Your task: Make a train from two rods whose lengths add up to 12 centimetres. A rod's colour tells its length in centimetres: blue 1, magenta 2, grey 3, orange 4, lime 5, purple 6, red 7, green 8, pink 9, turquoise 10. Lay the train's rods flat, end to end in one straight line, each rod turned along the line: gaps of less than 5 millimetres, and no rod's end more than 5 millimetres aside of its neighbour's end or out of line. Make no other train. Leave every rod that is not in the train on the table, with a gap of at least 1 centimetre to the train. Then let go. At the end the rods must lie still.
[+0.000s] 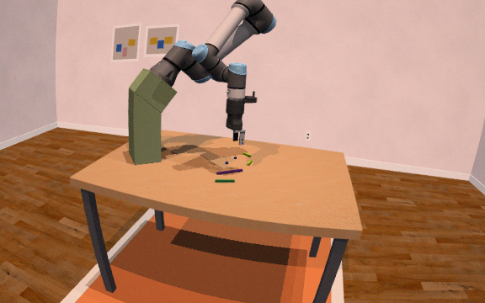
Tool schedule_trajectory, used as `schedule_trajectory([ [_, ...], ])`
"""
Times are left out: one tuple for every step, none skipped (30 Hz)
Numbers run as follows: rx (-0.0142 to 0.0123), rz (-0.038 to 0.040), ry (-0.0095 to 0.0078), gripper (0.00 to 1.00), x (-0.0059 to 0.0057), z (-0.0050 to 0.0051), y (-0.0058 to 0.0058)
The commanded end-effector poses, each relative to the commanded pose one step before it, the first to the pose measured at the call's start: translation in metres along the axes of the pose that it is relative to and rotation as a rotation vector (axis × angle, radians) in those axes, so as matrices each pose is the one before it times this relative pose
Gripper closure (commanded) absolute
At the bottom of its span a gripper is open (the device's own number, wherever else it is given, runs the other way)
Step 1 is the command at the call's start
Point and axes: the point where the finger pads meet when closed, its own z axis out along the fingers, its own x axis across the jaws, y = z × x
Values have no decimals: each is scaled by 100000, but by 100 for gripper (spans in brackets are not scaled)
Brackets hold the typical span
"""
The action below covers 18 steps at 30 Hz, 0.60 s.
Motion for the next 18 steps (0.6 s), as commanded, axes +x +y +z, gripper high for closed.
schedule_trajectory([
  [-17,374,-796,0,-248,-1394,155],
  [0,0,0,0,1,-328,0],
  [1,0,0,0,0,-318,0],
  [1,0,0,0,-2,-306,0],
  [-2,0,1,0,1,-292,1],
  [-2,0,1,0,-1,-276,1],
  [-4,0,1,0,0,-259,1],
  [-4,0,1,0,0,-241,1],
  [-5,0,1,0,0,-221,1],
  [-4,0,1,0,-1,-201,1],
  [-5,0,0,0,1,-180,1],
  [-3,-5,6,0,4,-160,0],
  [0,-36,45,0,31,-147,-10],
  [0,0,0,0,0,0,0],
  [0,0,0,0,0,0,0],
  [-2,-96,120,0,85,-144,-26],
  [-1,-8,10,0,7,-97,-2],
  [-1,2,-3,0,-2,-74,1],
])
